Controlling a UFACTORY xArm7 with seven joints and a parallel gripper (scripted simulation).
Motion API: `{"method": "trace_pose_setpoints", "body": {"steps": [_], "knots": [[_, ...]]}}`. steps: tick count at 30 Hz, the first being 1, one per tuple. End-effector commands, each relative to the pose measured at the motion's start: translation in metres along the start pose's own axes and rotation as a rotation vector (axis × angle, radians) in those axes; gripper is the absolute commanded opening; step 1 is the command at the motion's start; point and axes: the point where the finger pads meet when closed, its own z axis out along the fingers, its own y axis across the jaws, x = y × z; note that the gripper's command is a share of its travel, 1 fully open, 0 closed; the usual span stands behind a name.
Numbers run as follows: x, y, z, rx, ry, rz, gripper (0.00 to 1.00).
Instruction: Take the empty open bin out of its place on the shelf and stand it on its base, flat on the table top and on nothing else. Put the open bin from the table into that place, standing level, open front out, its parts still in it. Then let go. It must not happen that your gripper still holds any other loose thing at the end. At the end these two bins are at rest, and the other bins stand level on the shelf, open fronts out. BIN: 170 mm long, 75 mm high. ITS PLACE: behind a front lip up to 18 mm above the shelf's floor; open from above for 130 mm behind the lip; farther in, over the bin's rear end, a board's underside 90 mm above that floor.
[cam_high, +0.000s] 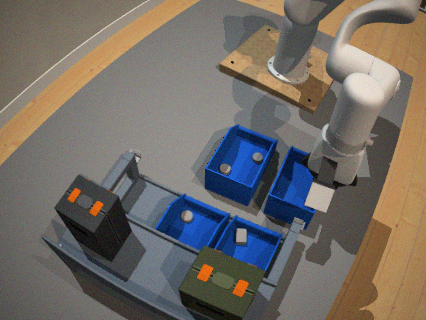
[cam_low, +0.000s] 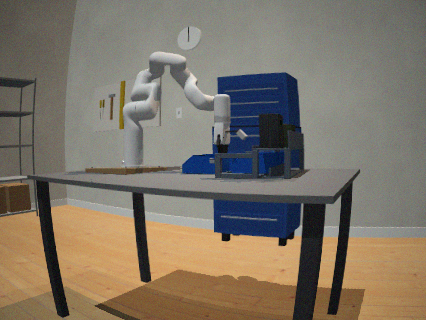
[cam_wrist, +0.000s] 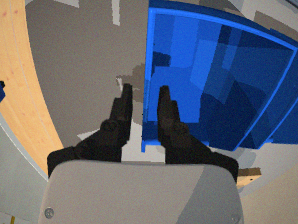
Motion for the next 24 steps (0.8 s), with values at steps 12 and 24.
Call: {"method": "trace_pose_setpoints", "body": {"steps": [12, 24], "knots": [[0.0012, -0.0004, -0.0013, 0.002, 0.003, 0.000, 0.26], [0.0012, -0.0004, -0.0040, 0.002, 0.003, 0.000, 0.26]]}}
